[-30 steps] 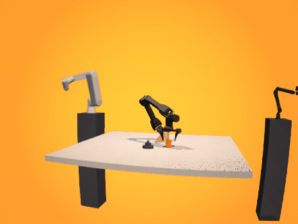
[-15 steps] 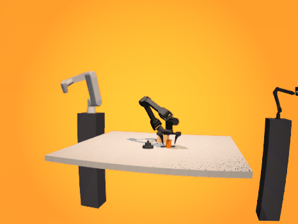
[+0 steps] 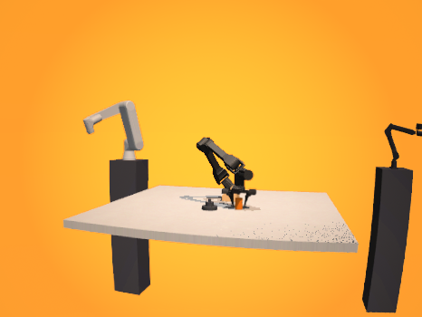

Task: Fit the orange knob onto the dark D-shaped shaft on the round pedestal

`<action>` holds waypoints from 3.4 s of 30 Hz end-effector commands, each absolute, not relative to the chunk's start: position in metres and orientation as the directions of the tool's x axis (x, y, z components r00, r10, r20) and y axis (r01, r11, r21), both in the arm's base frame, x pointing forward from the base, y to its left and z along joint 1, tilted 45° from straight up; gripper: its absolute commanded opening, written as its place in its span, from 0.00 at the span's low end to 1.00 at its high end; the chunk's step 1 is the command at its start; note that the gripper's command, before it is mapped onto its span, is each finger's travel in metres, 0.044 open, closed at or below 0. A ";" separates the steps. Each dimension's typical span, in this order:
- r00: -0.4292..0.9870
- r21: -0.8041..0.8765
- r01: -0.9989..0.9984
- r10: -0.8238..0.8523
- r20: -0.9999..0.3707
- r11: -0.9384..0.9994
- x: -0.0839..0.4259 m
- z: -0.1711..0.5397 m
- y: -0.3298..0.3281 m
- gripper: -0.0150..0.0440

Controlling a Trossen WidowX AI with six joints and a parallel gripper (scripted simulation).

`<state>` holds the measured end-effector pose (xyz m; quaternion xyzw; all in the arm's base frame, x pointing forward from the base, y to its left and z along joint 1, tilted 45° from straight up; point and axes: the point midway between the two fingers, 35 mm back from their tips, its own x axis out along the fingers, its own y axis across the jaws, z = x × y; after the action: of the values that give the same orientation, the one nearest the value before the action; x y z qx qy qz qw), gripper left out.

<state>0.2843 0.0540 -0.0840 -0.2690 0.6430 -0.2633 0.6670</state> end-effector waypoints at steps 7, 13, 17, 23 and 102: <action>0.031 -0.703 0.000 -0.702 -0.711 0.711 0.284 -0.086 0.052 0.50; 0.032 -0.701 -0.001 -0.700 -0.713 0.714 0.286 -0.077 0.063 0.26; 0.032 -0.698 -0.002 -0.698 -0.716 0.716 0.289 -0.063 0.082 0.25; 0.032 -0.696 -0.003 -0.696 -0.718 0.718 0.290 -0.038 0.110 0.25; 0.032 -0.706 0.000 -0.705 -0.708 0.709 0.343 0.080 0.004 0.25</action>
<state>0.3426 0.0082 0.0797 -0.2721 0.6454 -0.2655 0.6626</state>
